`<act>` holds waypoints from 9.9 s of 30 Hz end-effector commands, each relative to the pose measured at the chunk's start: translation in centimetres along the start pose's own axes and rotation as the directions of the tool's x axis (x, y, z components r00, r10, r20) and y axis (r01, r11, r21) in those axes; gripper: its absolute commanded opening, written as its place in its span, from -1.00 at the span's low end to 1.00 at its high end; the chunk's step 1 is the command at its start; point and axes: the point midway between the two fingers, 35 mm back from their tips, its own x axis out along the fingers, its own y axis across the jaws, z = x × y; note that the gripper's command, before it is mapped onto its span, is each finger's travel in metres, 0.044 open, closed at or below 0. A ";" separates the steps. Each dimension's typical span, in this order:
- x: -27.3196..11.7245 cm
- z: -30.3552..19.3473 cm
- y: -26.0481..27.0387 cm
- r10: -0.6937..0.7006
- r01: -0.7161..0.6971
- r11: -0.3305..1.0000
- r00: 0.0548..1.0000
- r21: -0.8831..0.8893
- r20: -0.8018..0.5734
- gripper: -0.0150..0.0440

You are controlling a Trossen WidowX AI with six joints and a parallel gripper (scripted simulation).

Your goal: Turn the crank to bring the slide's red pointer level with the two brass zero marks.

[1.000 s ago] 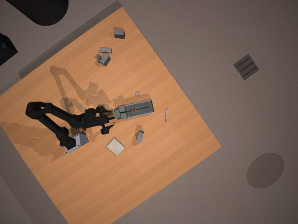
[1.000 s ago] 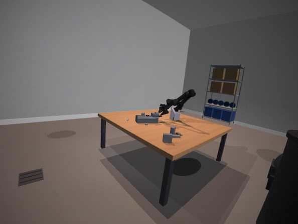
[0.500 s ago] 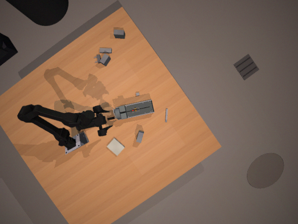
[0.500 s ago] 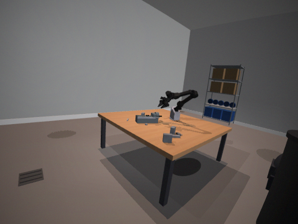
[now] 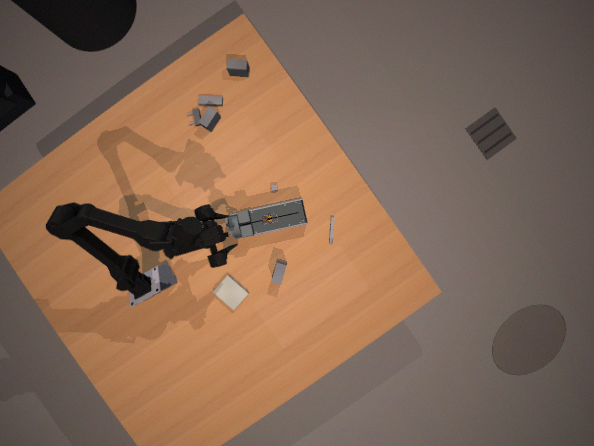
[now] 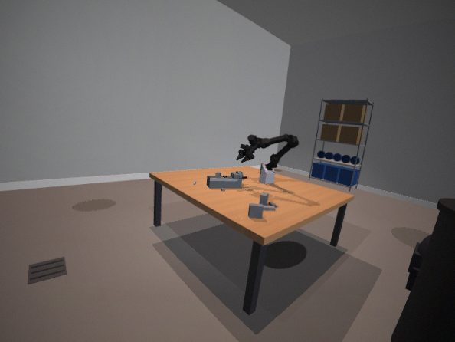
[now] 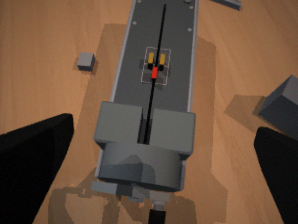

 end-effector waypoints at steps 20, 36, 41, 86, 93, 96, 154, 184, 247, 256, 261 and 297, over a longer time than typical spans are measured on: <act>7.8 5.2 -1.0 0.111 -0.111 0.988 0.994 -0.104 -0.013 1.00; 11.6 1.3 -1.0 0.115 -0.115 0.988 0.993 -0.102 -0.012 1.00; 11.6 1.3 -1.0 0.115 -0.115 0.988 0.993 -0.102 -0.012 1.00; -2.9 -4.1 -0.3 -0.054 0.054 0.998 0.999 0.046 -0.001 1.00; -0.7 -5.6 -0.4 -0.058 0.058 0.997 0.998 0.044 -0.005 1.00; 0.4 -6.6 -0.5 -0.059 0.059 0.997 0.998 0.044 -0.005 1.00; 7.7 -15.1 -0.3 -0.049 0.050 0.997 0.999 0.052 -0.003 0.64; 7.3 -14.7 -0.7 -0.050 0.050 0.997 0.999 0.052 -0.003 -0.49; 5.7 -12.5 5.0 -0.047 0.047 0.998 0.999 0.052 -0.001 -0.49; 6.8 -13.6 5.2 -0.047 0.047 0.998 0.999 0.053 -0.002 -0.49; 7.4 -14.2 4.9 -0.047 0.047 0.997 0.999 0.053 -0.002 -0.49; 8.3 -15.3 3.7 -0.045 0.045 0.998 0.999 0.053 -0.001 -0.49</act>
